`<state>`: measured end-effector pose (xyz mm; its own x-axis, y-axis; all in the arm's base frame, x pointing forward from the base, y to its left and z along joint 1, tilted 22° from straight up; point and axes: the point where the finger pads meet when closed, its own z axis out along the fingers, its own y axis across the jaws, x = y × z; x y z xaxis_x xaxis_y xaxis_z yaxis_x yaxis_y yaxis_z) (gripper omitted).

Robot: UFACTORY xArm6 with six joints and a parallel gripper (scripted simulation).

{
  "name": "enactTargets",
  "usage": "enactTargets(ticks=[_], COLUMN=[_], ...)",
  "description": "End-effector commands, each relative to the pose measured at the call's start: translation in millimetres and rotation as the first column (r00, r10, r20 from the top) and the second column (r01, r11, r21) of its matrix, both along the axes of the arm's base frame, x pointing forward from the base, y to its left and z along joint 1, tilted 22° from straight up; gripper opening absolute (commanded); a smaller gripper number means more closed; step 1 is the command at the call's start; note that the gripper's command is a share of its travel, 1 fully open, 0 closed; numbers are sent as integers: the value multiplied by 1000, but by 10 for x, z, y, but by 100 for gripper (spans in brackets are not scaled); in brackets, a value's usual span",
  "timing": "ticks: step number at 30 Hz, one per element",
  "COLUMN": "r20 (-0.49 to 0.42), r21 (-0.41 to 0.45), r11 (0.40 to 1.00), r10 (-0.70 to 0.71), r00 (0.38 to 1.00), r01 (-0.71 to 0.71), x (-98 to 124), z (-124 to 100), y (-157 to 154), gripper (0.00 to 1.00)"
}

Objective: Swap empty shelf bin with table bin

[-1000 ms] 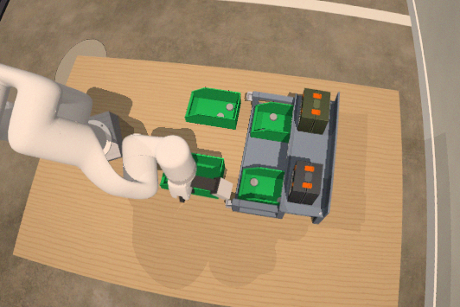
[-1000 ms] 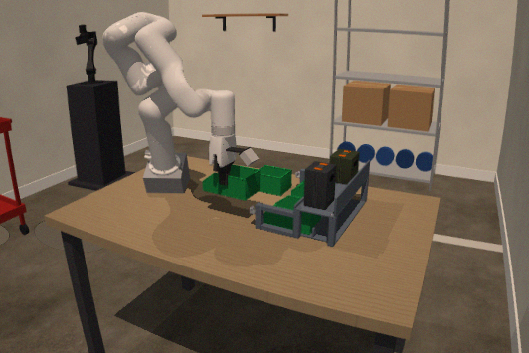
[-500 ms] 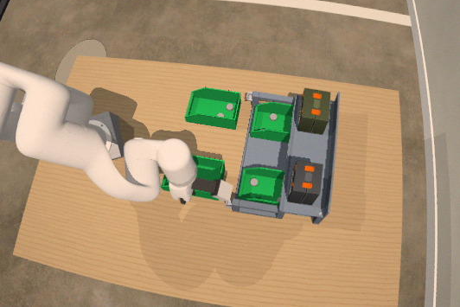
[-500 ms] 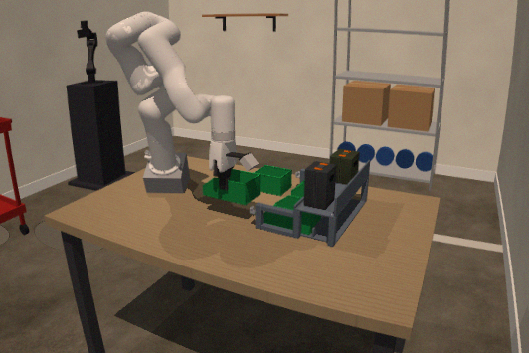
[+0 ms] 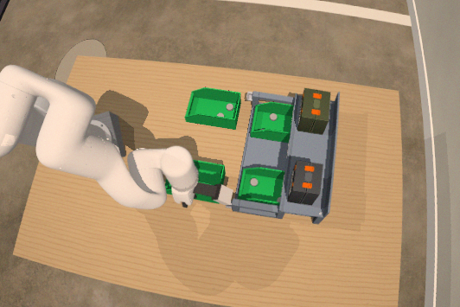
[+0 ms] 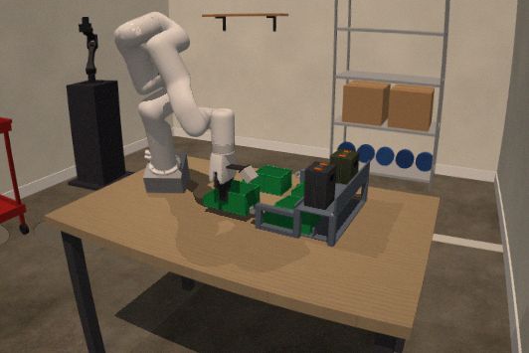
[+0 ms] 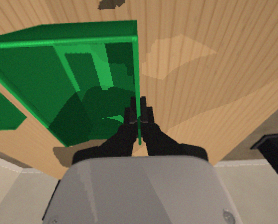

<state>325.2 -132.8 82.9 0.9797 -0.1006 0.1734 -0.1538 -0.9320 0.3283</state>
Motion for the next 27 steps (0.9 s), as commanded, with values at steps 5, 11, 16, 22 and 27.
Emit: enactTargets(ticks=[5,11,16,22,27], r20=[4,4,4,4,4], r21=[-4,-4,-4,-4,-4], r11=[1000,1000,1000,1000,1000], r10=[0,0,0,0,0], r00=[1000,1000,1000,1000,1000], r01=[0,0,0,0,0], x=[41,46,46,46,46], z=[-141,-175,-178,-178,-178], y=[-66,-80,-81,-81,-81], gripper=[0,0,0,0,0])
